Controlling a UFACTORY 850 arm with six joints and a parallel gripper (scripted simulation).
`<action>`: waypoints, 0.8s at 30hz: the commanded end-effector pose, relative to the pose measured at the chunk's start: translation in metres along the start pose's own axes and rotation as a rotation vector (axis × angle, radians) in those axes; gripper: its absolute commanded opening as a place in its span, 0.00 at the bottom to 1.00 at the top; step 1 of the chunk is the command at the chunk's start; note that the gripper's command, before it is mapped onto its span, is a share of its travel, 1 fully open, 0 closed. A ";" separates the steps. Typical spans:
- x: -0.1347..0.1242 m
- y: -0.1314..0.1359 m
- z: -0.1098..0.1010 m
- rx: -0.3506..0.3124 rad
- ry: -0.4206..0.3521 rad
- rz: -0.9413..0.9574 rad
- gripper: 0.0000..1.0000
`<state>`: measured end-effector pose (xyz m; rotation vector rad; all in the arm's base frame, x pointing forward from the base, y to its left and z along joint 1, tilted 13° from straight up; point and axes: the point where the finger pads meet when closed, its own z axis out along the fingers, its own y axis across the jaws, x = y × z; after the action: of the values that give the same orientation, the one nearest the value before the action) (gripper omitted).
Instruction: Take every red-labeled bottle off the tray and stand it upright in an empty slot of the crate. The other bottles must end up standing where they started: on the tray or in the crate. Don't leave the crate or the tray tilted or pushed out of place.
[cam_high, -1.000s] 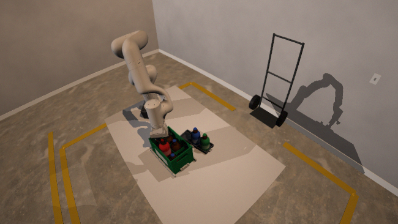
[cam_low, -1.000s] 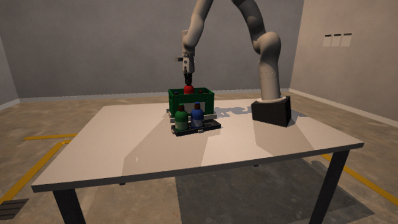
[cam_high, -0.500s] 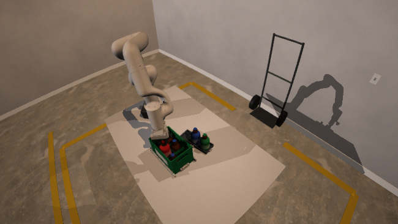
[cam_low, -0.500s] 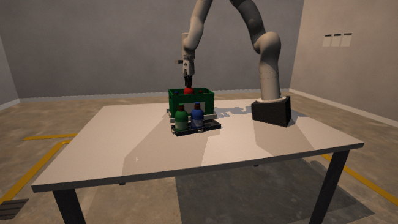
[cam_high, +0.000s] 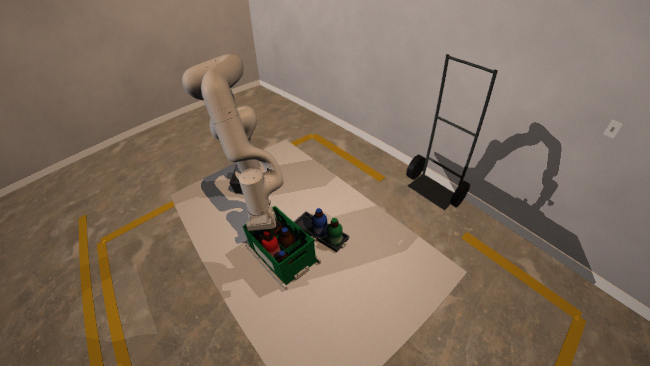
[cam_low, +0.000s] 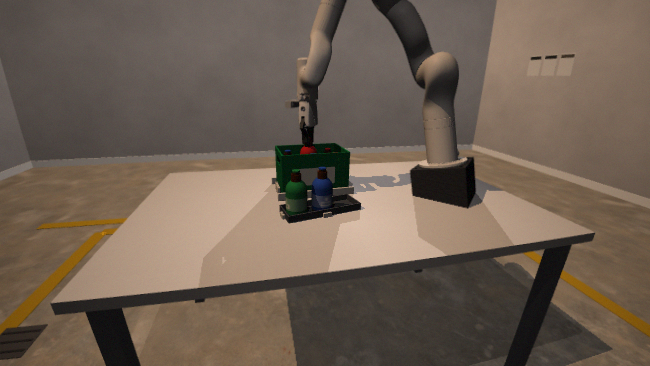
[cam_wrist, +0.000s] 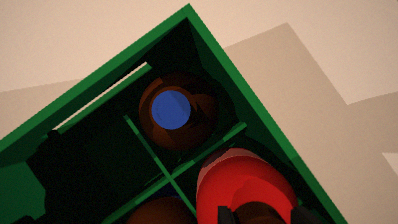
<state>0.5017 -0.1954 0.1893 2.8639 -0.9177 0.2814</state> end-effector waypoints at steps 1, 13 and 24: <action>0.001 0.000 0.003 0.001 0.002 0.000 0.00; 0.001 0.000 0.011 0.001 0.002 0.000 0.00; 0.001 0.000 0.017 0.001 0.002 0.000 0.00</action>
<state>0.5041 -0.1984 0.1729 2.8638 -0.9177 0.2816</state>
